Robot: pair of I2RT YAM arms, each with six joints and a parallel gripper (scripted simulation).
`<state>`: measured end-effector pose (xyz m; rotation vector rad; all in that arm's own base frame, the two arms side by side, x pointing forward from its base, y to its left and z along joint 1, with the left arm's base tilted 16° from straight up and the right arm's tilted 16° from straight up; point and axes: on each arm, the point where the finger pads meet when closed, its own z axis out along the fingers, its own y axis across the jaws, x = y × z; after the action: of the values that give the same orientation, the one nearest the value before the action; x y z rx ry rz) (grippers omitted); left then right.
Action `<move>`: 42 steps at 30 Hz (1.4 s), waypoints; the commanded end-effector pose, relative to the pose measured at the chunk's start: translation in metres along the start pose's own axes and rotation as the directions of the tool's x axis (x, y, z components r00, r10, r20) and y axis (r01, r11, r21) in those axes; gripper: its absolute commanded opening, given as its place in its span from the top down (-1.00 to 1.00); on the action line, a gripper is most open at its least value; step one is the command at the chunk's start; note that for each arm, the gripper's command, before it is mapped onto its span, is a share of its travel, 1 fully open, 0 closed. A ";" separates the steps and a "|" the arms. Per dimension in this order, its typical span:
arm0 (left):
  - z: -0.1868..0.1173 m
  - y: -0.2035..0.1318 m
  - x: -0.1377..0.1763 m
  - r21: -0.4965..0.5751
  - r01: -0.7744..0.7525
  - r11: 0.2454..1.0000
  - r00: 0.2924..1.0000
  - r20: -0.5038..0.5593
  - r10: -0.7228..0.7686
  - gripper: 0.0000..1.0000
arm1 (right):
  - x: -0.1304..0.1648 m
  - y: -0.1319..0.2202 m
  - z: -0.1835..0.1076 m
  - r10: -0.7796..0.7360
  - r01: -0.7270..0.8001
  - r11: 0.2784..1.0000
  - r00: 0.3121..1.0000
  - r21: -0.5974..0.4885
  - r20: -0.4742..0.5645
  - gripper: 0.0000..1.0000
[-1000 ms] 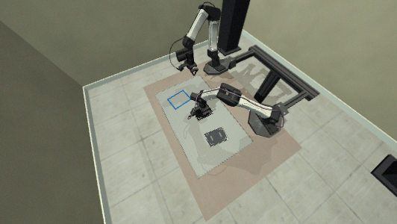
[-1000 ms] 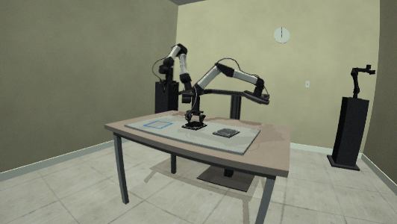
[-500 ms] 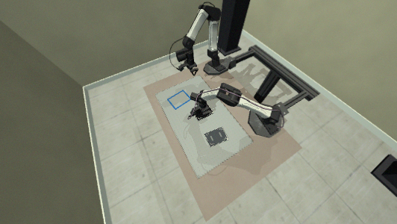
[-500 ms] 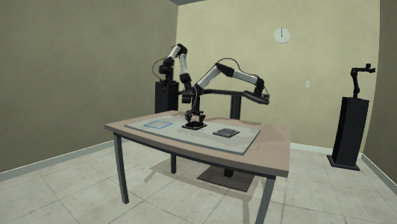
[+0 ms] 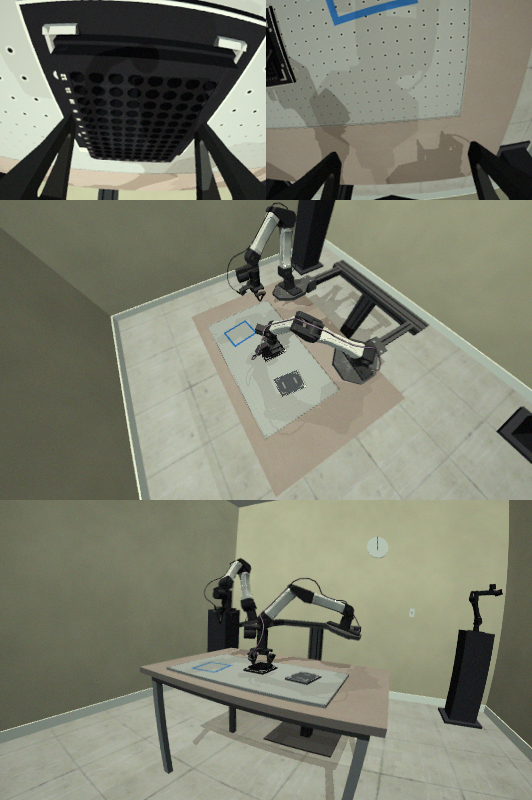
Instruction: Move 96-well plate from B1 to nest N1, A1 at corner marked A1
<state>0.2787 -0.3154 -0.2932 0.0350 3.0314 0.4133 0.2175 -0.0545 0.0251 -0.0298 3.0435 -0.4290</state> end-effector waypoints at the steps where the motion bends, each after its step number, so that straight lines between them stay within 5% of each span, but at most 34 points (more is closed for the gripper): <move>1: 0.017 0.010 0.006 -0.026 -0.004 1.000 1.000 -0.014 0.004 -1.00 | -0.012 -0.001 -0.009 0.006 -0.006 1.000 0.999 -0.011 0.040 -1.00; 42: 0.015 0.009 0.001 -0.021 0.001 1.000 1.000 -0.010 -0.002 -1.00 | -0.012 -0.001 -0.009 0.006 -0.006 1.000 0.999 -0.011 0.040 -1.00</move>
<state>0.2784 -0.3150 -0.2934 0.0373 3.0318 0.4143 0.2175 -0.0545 0.0251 -0.0298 3.0435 -0.4290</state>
